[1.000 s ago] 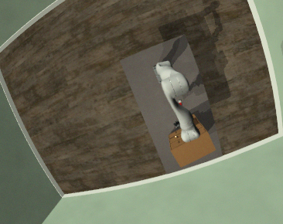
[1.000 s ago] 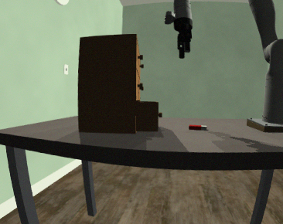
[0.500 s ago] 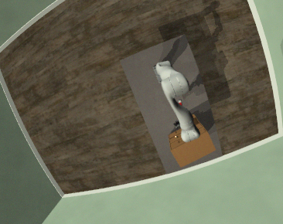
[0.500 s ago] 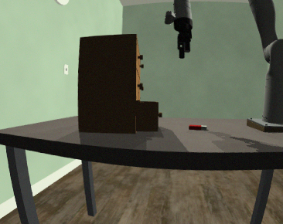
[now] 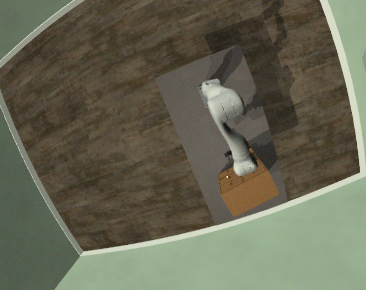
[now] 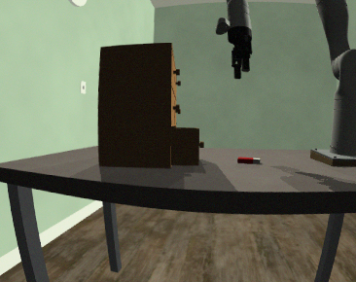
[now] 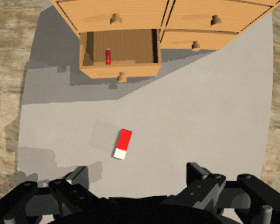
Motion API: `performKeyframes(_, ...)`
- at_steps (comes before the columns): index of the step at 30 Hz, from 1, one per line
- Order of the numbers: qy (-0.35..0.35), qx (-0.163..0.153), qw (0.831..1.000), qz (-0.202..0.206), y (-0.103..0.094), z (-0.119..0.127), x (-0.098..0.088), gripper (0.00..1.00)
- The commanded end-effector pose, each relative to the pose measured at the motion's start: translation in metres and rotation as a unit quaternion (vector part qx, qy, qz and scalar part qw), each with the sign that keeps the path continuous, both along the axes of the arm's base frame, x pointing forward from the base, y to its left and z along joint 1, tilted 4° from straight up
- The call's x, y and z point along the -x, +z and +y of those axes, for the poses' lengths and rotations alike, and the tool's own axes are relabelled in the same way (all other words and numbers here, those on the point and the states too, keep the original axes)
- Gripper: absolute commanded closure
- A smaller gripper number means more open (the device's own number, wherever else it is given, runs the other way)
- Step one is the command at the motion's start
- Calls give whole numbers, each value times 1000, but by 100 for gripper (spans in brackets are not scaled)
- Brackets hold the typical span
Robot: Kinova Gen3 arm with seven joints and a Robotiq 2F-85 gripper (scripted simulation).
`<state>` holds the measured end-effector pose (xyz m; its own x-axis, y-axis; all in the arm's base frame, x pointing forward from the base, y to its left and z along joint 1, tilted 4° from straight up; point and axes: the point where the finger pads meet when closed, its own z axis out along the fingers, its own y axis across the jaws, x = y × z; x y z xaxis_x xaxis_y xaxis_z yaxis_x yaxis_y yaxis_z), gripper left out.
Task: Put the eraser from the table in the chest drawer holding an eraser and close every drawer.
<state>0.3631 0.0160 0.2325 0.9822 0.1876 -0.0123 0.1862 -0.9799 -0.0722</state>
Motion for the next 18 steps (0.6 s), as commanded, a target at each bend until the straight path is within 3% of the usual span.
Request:
performKeyframes(1,2,2,1000,-1,-4,4,18,0)
performKeyframes(11,2,2,1000,-1,-21,15,53,0)
performKeyframes(18,2,2,1000,-1,-24,17,58,0)
